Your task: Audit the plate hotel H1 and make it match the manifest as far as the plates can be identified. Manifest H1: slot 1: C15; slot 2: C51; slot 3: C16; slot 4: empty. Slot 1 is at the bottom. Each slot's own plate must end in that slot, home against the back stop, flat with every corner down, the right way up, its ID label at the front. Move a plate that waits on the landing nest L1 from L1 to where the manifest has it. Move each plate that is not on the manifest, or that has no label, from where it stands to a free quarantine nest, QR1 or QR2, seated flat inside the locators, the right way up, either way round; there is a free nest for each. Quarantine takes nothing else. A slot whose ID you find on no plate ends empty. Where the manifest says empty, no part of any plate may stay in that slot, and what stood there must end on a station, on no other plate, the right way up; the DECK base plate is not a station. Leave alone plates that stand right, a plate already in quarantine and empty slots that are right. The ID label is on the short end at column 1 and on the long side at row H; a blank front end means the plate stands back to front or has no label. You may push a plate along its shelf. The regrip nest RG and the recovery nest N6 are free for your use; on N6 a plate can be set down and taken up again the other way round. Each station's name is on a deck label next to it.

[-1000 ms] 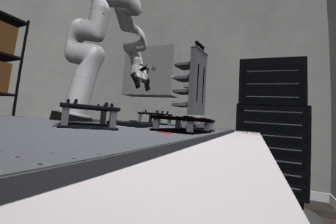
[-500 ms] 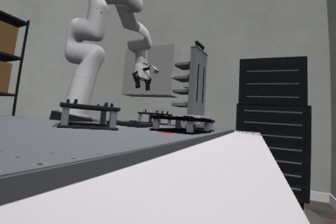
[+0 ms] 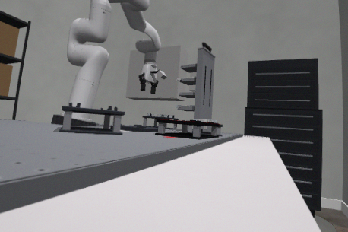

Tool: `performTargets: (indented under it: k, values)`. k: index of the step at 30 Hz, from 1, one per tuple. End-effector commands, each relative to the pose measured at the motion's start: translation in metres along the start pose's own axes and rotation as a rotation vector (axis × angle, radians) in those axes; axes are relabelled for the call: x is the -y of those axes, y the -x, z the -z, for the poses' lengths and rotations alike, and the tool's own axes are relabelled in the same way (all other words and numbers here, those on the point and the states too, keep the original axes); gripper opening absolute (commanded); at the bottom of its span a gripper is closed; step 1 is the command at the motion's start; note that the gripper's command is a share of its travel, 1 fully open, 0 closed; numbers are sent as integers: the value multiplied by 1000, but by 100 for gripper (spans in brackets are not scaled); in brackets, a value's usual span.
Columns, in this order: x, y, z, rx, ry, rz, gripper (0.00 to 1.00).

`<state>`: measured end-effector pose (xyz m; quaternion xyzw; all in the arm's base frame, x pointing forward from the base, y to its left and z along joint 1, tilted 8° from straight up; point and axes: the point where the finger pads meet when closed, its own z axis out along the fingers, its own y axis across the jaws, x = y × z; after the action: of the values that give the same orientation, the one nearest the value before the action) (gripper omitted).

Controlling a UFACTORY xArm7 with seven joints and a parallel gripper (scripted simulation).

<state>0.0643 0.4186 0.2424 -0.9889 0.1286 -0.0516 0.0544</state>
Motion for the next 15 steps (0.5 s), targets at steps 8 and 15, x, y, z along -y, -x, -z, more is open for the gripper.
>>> performTargets:
  k: [8, 15]
  values:
    - [1, 1, 8, 4, -3, 2, 100]
    - [1, 1, 32, 4, -3, 2, 100]
